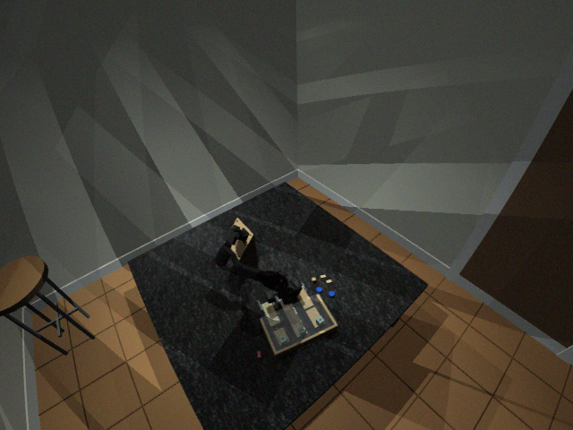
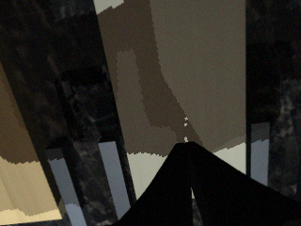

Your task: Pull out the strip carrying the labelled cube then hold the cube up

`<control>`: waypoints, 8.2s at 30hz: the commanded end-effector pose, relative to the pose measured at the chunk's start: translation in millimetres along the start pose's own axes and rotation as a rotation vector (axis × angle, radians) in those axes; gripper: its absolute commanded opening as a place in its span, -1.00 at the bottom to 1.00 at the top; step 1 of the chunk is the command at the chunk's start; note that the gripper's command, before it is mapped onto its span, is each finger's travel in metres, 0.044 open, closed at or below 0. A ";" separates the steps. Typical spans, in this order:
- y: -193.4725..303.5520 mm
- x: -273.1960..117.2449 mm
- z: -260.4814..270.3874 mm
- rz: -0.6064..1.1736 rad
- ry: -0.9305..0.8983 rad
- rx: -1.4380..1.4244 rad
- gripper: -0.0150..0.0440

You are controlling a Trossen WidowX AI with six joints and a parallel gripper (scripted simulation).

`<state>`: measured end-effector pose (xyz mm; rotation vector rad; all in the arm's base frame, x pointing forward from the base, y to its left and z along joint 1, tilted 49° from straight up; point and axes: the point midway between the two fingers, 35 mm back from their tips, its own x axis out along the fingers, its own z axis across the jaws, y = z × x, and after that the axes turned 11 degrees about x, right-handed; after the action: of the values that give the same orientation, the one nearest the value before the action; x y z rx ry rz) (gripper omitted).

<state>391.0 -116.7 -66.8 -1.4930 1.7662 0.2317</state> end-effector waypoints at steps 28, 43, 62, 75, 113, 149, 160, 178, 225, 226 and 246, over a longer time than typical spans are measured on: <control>30.6 4.3 -5.4 0.002 0.005 -0.005 -0.49; 52.9 5.2 -9.7 0.003 0.005 -0.006 -0.49; 80.7 5.6 -15.0 0.004 0.005 -0.008 -0.49; 99.7 5.7 -18.7 0.005 0.006 -0.008 -0.49; 151.4 5.6 -28.9 0.007 0.006 -0.011 -0.49; 185.5 5.5 -35.7 0.008 0.006 -0.012 -0.49; 185.5 5.5 -35.7 0.008 0.006 -0.012 -0.49; 185.5 5.5 -35.7 0.008 0.006 -0.012 -0.49; 48.8 -54.0 -2.7 0.003 0.002 0.092 1.00; 44.6 -54.5 -1.8 0.003 0.002 0.092 1.00; -29.5 -61.1 13.9 0.000 0.001 0.095 1.00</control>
<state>416.9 -69.9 -25.5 -1.4158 1.7474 0.1386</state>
